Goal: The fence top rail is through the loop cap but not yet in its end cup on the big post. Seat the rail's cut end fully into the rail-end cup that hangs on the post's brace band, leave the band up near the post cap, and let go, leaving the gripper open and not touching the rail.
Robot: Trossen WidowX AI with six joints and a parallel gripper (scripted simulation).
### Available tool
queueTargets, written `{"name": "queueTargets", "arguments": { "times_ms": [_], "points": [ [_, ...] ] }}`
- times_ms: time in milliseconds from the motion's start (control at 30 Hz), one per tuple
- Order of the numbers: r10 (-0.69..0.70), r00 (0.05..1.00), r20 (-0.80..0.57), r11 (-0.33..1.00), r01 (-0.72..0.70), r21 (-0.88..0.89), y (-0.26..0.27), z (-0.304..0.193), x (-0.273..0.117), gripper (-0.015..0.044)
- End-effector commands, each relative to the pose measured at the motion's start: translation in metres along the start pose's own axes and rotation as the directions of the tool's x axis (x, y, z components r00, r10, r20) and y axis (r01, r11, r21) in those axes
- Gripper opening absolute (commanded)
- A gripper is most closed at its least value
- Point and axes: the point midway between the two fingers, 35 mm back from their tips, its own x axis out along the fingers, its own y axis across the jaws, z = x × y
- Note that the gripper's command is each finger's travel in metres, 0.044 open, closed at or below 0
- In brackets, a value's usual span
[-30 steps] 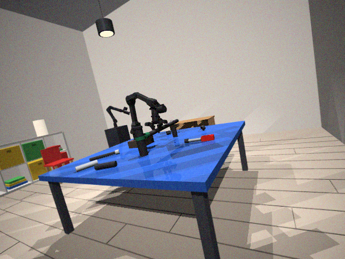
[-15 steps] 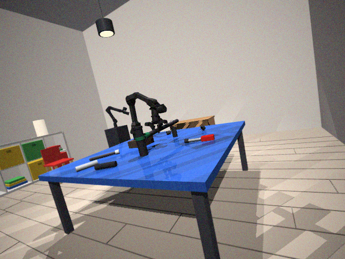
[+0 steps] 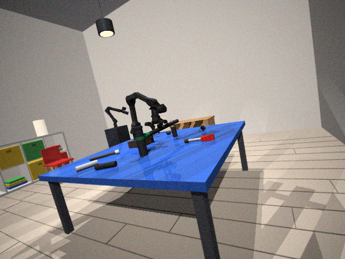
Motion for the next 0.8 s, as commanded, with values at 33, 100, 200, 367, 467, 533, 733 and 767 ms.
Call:
{"name": "queueTargets", "arguments": {
  "times_ms": [33, 100, 200, 367, 467, 533, 733, 767],
  "points": [
    [-0.003, 1.0, -0.012, 1.0, 0.003, -0.003, -0.0008, -0.0021, -0.0028, 0.0],
    [-0.003, 1.0, -0.013, 1.0, 0.003, -0.003, -0.0009, -0.0023, -0.003, 0.0],
    [-0.003, 1.0, -0.013, 1.0, 0.003, -0.003, -0.0011, -0.0027, -0.0033, 0.0],
    [-0.003, 1.0, -0.014, 1.0, 0.003, -0.004, -0.0013, -0.0033, -0.0038, 0.0],
    [-0.003, 1.0, -0.015, 1.0, 0.003, -0.004, -0.0016, -0.0037, -0.004, 0.0],
    [-0.003, 1.0, -0.015, 1.0, 0.003, -0.004, -0.0017, -0.0039, -0.0041, 0.0],
    [0.002, 1.0, -0.003, 1.0, -0.002, 0.0, 0.0, -0.0009, -0.0015, 0.0],
    [0.002, 1.0, -0.003, 1.0, -0.002, 0.0, 0.0, -0.0009, -0.0015, 0.0]
  ]
}}
